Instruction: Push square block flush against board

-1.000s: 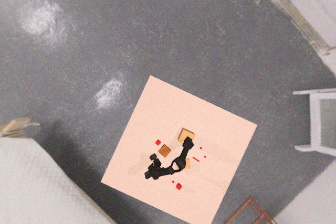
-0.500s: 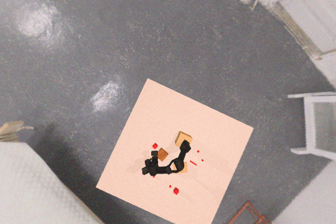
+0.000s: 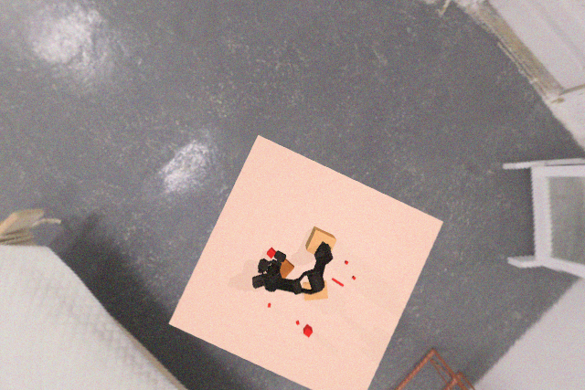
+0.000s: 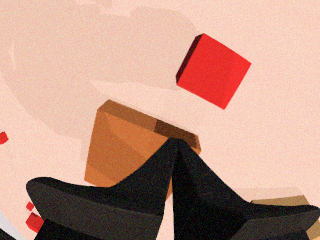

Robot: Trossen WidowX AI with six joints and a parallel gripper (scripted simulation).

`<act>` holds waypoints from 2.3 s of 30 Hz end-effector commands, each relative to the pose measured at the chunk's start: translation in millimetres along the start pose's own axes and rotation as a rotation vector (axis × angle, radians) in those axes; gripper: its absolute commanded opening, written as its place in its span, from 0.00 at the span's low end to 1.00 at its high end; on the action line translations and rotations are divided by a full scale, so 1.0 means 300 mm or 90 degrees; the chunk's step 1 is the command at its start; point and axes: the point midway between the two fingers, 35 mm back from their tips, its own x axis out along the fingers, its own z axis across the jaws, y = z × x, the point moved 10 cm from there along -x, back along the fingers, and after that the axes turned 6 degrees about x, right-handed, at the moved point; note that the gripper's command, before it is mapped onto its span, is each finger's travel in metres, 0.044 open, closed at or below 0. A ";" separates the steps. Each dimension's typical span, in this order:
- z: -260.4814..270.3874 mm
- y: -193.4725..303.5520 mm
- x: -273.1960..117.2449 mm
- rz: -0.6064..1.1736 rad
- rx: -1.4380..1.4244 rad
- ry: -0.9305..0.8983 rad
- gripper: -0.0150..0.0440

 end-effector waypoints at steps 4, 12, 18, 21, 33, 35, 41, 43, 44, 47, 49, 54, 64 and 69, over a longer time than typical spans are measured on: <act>-0.081 -0.006 0.026 -0.006 0.155 -0.003 0.25; -0.082 -0.007 0.035 -0.006 0.158 -0.003 0.25; -0.082 -0.012 0.213 -0.006 0.158 -0.002 0.25; -0.082 -0.012 0.213 -0.006 0.158 -0.002 0.25; -0.069 0.033 0.213 -0.005 0.158 -0.003 0.25; -0.066 0.044 0.213 -0.005 0.158 -0.003 0.25; -0.059 0.077 0.213 -0.004 0.158 -0.003 0.25; -0.056 0.088 0.213 -0.004 0.158 -0.003 0.25; -0.055 0.093 0.213 -0.004 0.158 -0.003 0.25; -0.051 0.109 0.213 -0.004 0.158 -0.003 0.25; -0.048 0.120 0.213 -0.004 0.158 -0.003 0.25; -0.041 0.147 0.214 -0.003 0.158 -0.003 0.25; -0.025 0.201 0.214 -0.002 0.158 -0.003 0.25; -0.017 0.228 0.214 -0.002 0.158 -0.003 0.25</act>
